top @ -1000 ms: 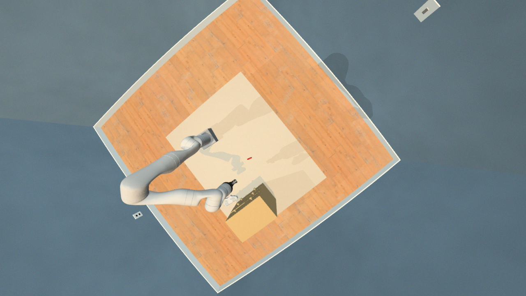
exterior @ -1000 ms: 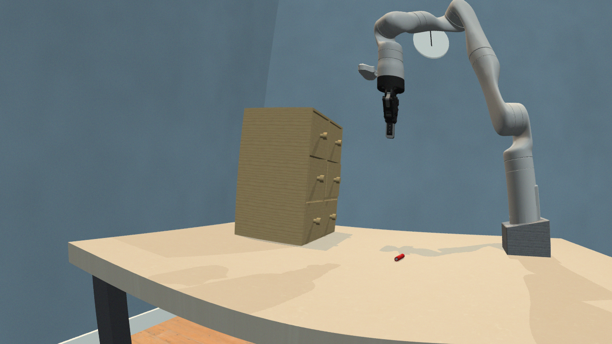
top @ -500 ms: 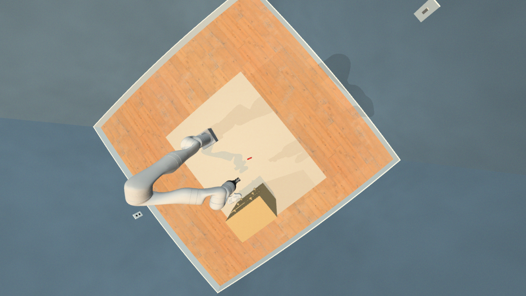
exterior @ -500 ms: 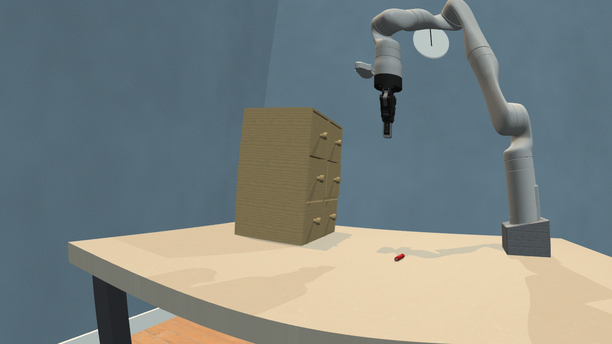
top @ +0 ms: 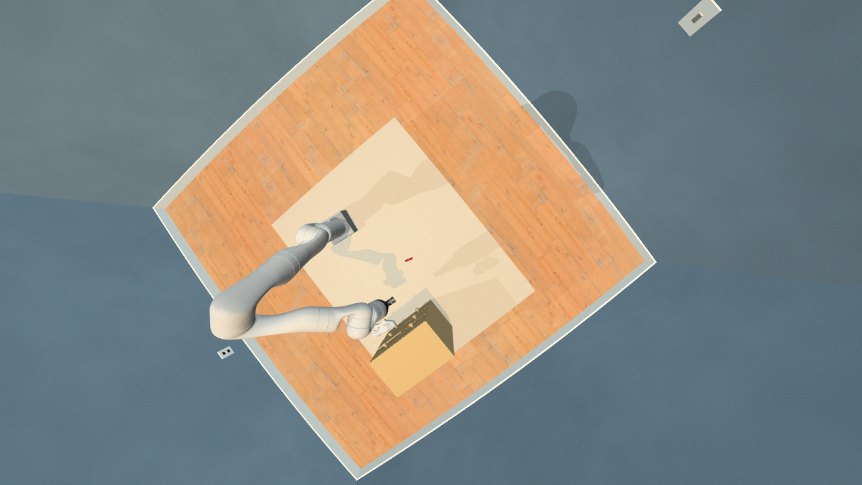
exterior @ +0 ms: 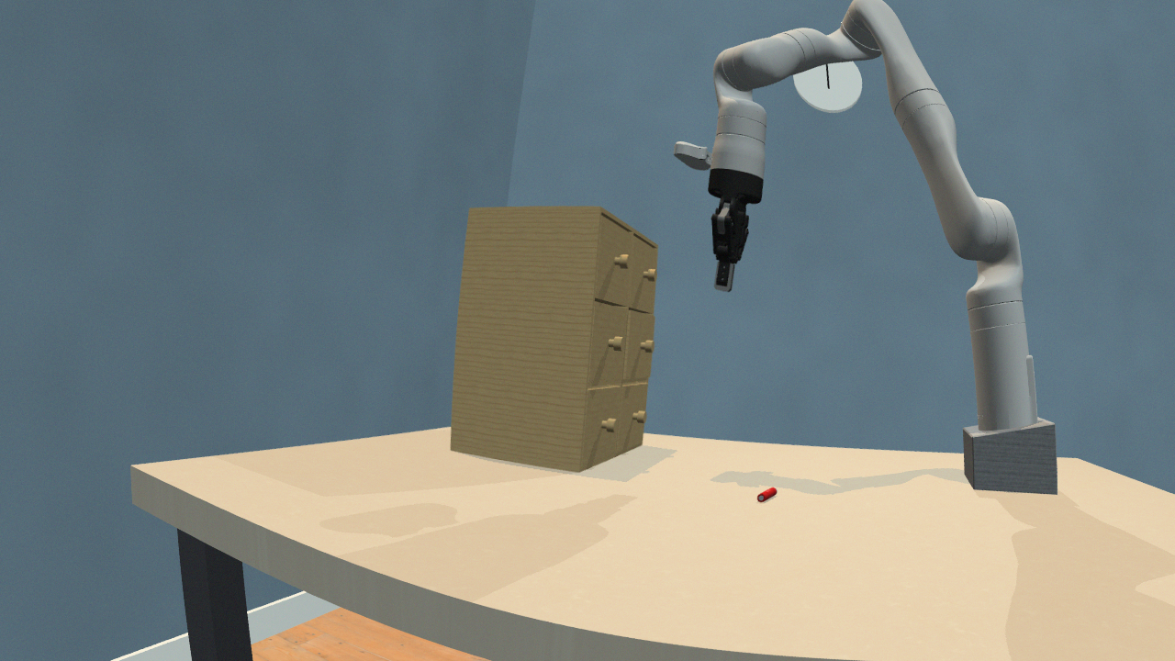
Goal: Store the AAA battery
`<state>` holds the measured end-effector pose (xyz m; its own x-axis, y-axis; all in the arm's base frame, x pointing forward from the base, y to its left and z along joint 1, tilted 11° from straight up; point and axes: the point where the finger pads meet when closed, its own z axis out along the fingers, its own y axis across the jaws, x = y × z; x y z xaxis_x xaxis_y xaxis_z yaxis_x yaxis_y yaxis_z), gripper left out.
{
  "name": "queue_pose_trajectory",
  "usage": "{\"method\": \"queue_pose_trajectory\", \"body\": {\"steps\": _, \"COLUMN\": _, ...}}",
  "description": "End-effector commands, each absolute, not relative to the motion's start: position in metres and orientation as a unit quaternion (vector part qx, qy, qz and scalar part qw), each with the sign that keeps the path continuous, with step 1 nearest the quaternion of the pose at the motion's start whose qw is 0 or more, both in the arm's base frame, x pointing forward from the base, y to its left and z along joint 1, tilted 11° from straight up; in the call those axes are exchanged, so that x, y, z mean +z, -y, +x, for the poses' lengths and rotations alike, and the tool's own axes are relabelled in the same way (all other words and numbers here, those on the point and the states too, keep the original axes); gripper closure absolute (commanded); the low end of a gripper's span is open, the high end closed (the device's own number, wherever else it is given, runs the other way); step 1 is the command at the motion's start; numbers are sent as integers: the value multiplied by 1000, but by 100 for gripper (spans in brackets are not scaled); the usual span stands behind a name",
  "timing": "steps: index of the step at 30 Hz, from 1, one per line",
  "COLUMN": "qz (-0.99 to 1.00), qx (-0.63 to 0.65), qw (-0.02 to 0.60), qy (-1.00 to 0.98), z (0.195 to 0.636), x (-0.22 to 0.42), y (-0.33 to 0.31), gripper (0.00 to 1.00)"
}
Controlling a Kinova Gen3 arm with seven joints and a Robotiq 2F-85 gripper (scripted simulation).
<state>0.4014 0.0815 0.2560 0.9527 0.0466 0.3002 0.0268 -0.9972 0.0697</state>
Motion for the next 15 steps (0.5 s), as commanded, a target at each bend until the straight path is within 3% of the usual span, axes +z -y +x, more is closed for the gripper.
{"method": "queue_pose_trajectory", "body": {"steps": 1, "qz": 985, "qx": 168, "qw": 40, "qy": -19, "z": 410, "x": 241, "y": -85, "gripper": 100}}
{"method": "queue_pose_trajectory", "body": {"steps": 15, "qz": 963, "qx": 265, "qw": 56, "qy": -8, "z": 450, "x": 205, "y": -73, "gripper": 100}}
